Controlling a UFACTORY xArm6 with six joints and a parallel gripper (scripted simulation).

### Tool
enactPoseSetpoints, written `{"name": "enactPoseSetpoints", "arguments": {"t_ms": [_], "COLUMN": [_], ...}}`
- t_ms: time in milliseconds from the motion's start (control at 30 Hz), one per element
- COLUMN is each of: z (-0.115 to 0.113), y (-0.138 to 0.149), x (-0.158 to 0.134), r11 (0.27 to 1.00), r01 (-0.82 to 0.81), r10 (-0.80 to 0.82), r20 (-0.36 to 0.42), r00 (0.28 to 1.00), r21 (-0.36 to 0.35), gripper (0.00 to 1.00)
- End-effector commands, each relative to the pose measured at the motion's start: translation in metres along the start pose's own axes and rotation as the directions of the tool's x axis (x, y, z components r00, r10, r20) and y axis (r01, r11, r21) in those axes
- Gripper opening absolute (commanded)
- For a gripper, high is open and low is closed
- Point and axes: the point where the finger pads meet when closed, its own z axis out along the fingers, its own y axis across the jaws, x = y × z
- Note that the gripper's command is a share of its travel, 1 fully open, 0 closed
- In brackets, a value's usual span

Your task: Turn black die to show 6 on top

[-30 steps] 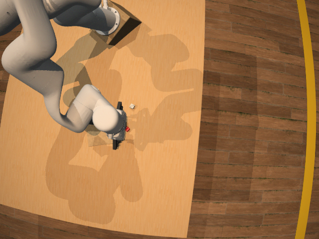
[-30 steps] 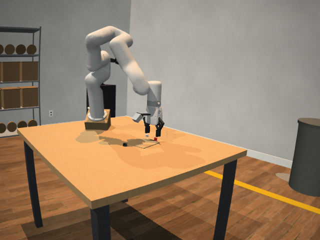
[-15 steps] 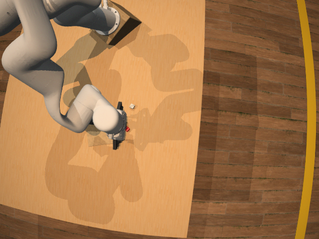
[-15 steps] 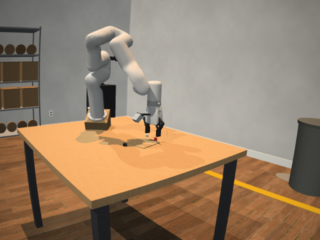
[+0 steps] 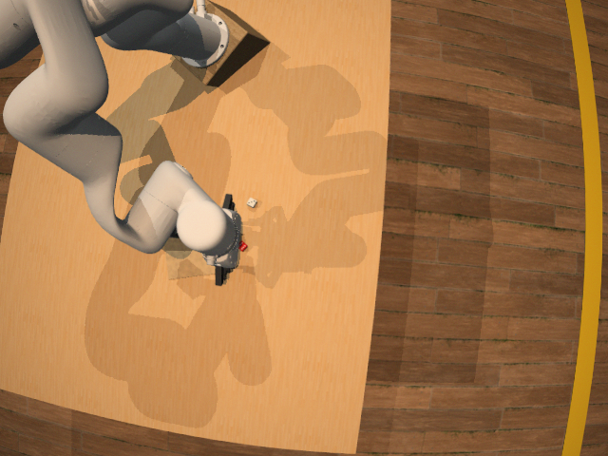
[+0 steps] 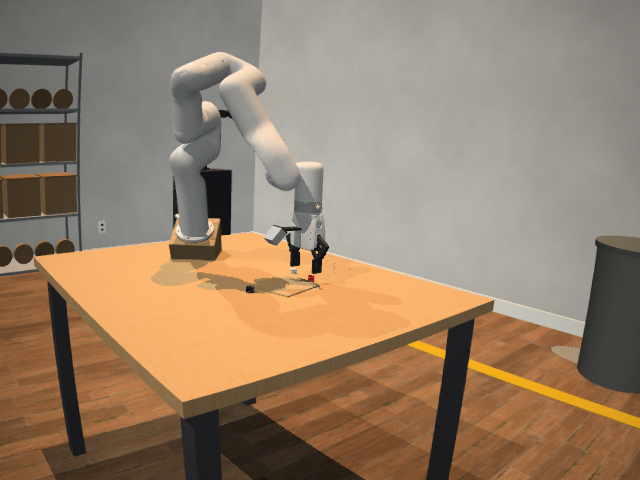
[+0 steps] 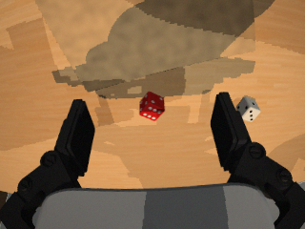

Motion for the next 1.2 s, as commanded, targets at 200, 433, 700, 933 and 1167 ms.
{"name": "enactPoseSetpoints", "arguments": {"t_ms": [200,433,700,933,1167], "z": [-0.001,-0.001,-0.001,-0.001,-0.001], "y": [0.002,0.039,0.076,0.09,0.09], "x": [-0.001,-0.005,-0.009,-0.01,-0.01], "r11": [1.0,1.0,1.0,1.0,1.0], "r01": [-0.001,-0.001,-0.001,-0.001,-0.001], "r10": [0.001,0.001,0.001,0.001,0.001], "r20": [0.002,0.002,0.002,0.002,0.002], "r00": [1.0,1.0,1.0,1.0,1.0], "r21": [0.003,0.003,0.003,0.003,0.003], "gripper": [1.0,1.0,1.0,1.0,1.0]}}
